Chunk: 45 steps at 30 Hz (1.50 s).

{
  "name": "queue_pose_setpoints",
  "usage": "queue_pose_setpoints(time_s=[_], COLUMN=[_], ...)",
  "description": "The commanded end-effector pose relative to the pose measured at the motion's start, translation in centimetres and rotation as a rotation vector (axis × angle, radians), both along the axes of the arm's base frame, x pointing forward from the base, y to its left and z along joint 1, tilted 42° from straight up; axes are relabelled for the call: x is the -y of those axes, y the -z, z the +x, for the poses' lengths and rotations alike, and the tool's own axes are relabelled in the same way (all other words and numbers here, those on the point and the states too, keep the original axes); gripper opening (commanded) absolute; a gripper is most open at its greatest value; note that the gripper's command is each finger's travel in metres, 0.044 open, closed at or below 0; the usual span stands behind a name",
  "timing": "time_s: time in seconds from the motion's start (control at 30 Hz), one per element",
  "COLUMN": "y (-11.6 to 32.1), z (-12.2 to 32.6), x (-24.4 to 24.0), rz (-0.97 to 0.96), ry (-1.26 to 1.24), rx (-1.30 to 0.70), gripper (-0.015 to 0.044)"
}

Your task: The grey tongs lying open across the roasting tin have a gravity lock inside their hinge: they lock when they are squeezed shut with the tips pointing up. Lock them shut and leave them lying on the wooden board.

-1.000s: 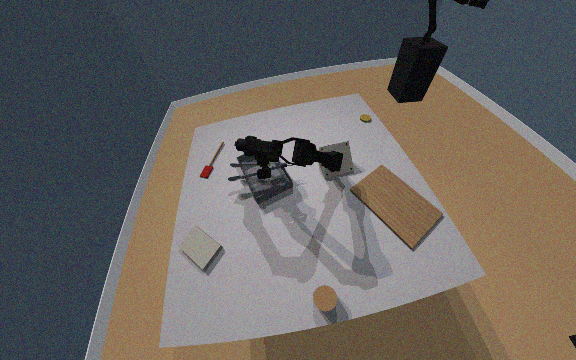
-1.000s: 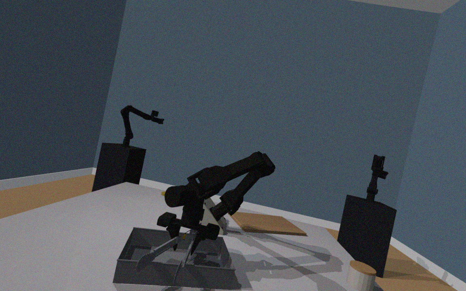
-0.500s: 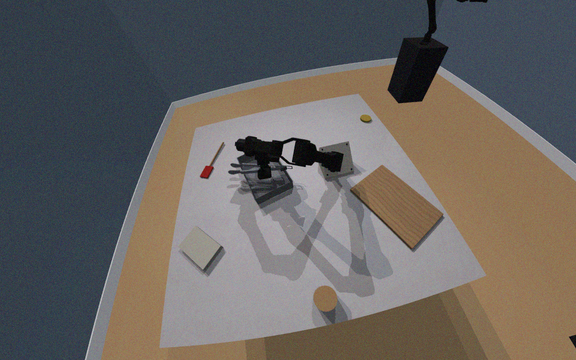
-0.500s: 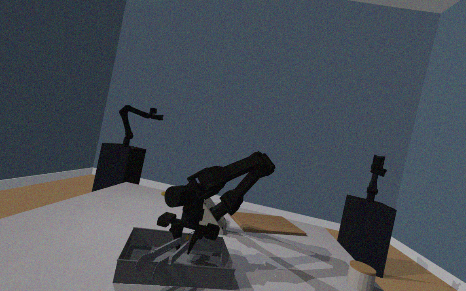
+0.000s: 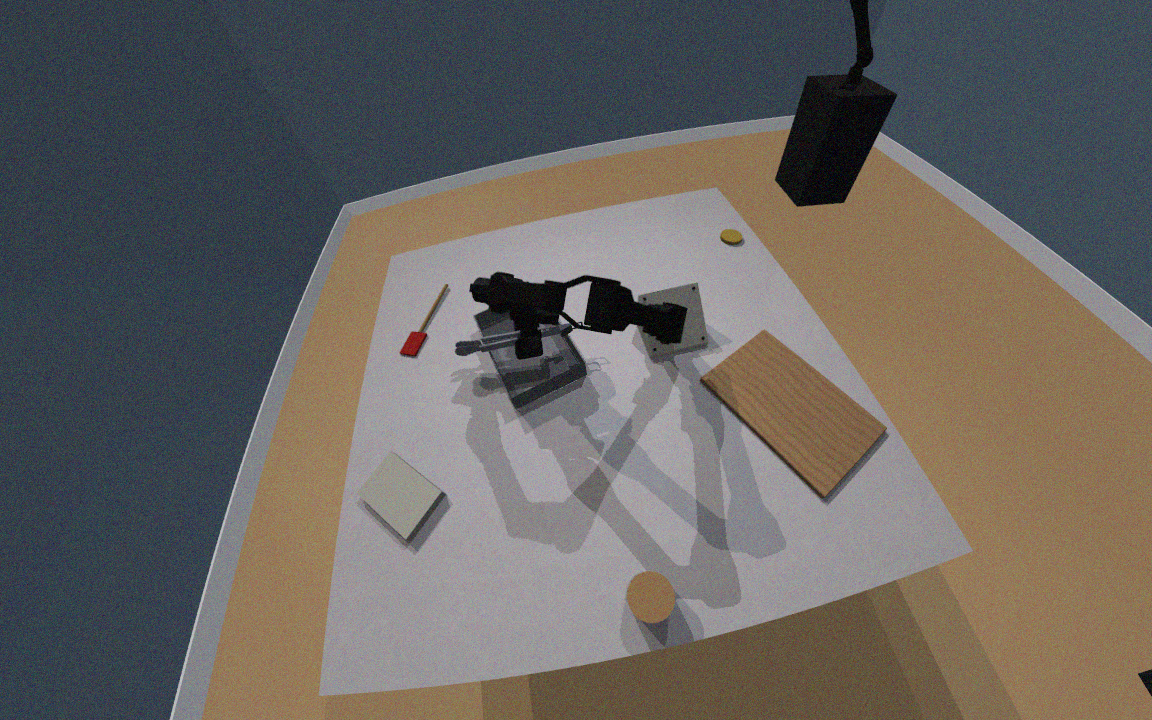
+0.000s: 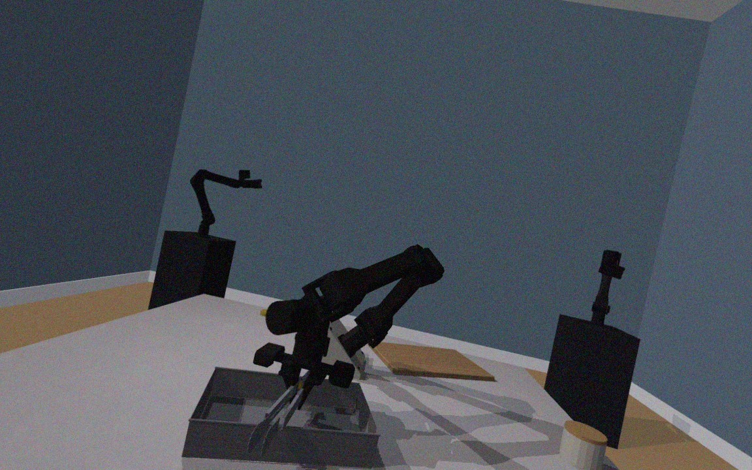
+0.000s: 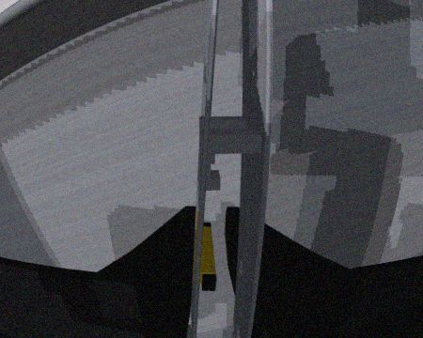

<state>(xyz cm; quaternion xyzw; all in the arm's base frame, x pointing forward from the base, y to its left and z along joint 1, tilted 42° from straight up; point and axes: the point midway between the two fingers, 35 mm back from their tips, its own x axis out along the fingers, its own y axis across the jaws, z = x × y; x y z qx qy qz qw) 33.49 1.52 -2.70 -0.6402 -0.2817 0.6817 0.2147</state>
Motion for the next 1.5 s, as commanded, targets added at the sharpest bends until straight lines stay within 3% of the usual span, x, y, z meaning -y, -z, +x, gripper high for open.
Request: queue_pose_setpoints(time_s=[0.0,0.27,0.43,0.67,1.03,1.47], y=[0.0,0.0,-0.6,-5.5,-5.7,-10.1], z=[0.0,0.0,0.2,0.7,0.7,0.4], x=[0.0,0.0,0.5,4.9,5.1,-0.3], rz=[0.001,0.001,0.0,0.002,0.002,-0.017], ry=[-0.001,-0.001,0.0,0.002,0.002,-0.168], rx=[0.002,0.002,0.001,-0.007,-0.007,0.13], gripper=[0.0021,-0.015,-0.015,-0.015,-0.015,-0.015])
